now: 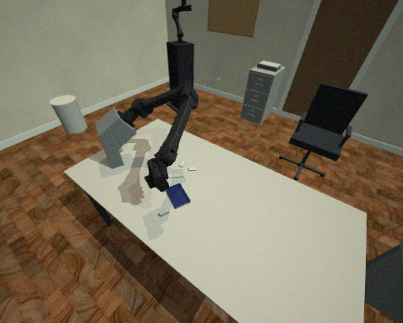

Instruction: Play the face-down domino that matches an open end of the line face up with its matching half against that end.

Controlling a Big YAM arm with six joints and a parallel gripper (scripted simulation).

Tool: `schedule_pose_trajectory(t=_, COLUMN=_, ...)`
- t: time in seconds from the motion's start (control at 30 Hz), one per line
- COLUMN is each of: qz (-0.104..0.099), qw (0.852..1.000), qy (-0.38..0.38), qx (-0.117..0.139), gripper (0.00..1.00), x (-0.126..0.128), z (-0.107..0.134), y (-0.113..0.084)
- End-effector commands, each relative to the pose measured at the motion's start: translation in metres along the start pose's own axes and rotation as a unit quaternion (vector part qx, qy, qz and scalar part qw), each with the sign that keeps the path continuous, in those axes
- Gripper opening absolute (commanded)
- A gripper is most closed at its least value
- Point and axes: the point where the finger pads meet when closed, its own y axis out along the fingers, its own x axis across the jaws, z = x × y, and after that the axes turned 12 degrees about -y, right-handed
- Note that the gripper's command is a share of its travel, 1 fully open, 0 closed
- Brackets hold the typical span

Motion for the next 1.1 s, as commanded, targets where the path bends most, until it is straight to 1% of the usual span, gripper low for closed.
schedule_pose_trajectory(t=0.0, qz=0.001, qw=1.0, qy=-0.002, qx=-0.004, gripper=0.0, x=0.0, z=-0.002, y=-0.004)
schedule_pose_trajectory(t=0.67, qz=0.001, qw=1.0, qy=-0.001, qx=-0.004, gripper=0.0, x=-0.001, z=-0.002, y=-0.004)
schedule_pose_trajectory(t=1.0, qz=0.005, qw=0.999, qy=0.017, qx=-0.029, gripper=0.0, x=-0.036, z=-0.062, y=0.03)
schedule_pose_trajectory(t=1.07, qz=0.005, qw=0.999, qy=0.017, qx=-0.029, gripper=0.0, x=-0.036, z=-0.062, y=0.03)
